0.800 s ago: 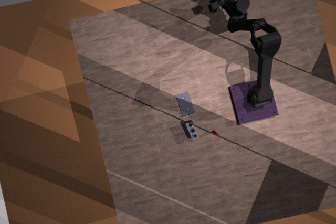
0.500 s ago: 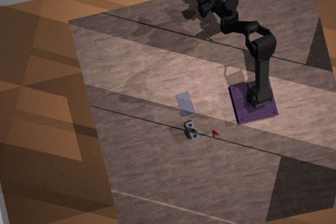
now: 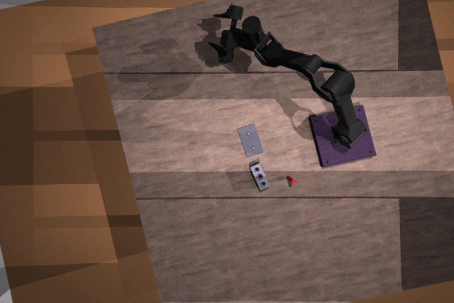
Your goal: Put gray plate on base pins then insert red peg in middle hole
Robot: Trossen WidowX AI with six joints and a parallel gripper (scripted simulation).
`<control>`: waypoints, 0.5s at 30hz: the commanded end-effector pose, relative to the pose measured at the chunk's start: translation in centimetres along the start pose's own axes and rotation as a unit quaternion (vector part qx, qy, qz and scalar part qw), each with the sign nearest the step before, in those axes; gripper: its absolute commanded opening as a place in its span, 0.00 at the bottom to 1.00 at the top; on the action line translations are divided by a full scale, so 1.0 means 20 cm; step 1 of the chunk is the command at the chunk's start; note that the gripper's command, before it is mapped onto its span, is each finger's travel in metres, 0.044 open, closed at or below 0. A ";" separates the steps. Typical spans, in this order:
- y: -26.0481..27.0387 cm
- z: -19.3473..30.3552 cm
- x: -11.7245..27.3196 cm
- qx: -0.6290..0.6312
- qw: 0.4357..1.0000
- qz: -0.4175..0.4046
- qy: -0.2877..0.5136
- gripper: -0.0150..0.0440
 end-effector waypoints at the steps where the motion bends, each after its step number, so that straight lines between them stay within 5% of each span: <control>1: 0.26 -0.23 -0.03 -0.122 0.990 -0.067 0.035 1.00; 15: 1.08 -0.73 0.24 -0.374 0.876 -0.196 0.233 1.00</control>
Point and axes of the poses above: the point midway between the two fingers, 35 mm back from their tips, its own x axis back along the fingers, its own y axis across the jaws, z = x × y, the point moved 4 cm from there along x, back along the fingers, and after that the axes turned 4 degrees about x, right-handed, at the moved point
